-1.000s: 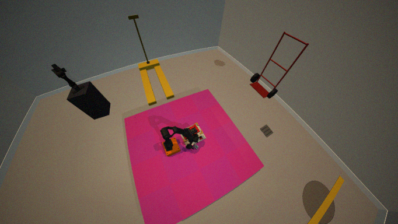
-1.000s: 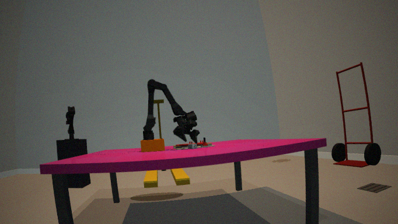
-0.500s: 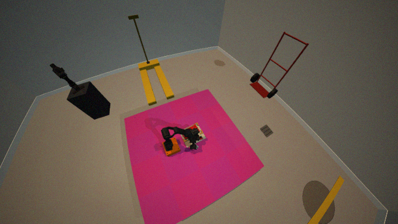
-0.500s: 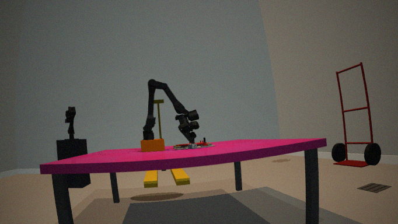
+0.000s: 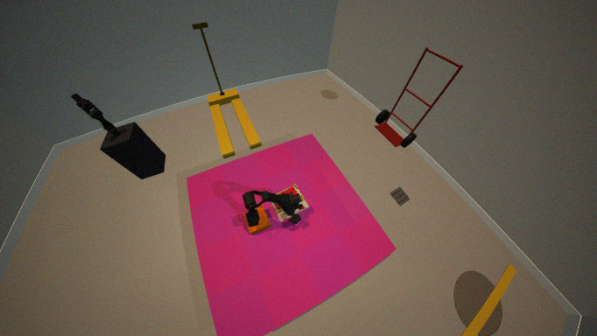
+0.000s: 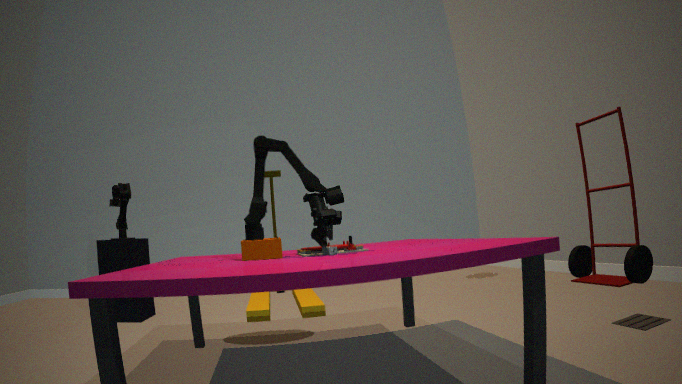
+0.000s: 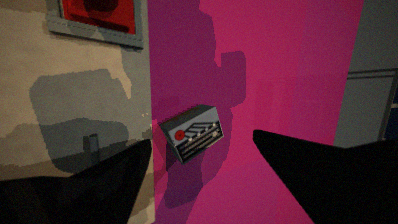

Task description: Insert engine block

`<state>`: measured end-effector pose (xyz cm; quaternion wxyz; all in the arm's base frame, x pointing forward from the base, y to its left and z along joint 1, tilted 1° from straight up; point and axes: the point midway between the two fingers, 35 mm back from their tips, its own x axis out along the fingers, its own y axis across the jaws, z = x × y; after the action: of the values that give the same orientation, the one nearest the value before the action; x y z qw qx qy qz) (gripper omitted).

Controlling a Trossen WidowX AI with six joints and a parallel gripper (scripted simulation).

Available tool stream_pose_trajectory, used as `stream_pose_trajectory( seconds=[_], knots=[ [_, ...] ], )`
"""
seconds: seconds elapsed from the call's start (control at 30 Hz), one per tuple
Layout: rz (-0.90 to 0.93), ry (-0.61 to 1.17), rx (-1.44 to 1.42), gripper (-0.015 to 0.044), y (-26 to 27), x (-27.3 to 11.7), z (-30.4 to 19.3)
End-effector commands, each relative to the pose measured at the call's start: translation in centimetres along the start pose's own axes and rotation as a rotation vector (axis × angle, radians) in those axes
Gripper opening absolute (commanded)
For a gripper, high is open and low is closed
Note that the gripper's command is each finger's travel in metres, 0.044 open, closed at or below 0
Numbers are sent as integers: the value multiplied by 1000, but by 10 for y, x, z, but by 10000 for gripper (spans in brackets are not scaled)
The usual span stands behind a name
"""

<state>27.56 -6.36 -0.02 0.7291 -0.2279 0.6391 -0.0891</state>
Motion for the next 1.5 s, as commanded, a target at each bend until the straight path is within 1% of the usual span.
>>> stream_pose_trajectory(
  seconds=[0.0, 0.33, 0.77, 1.1, 1.47],
  knots=[
    [30, 5, -126, 440, -2, -1, 2],
    [109, 3, -462, 440, -6, -2, 3],
    [212, -44, -897, 440, -12, -6, 2],
    [283, -121, -1227, 440, -16, -10, 3],
    [339, -245, -1581, 440, -20, -16, 3]
  ],
)
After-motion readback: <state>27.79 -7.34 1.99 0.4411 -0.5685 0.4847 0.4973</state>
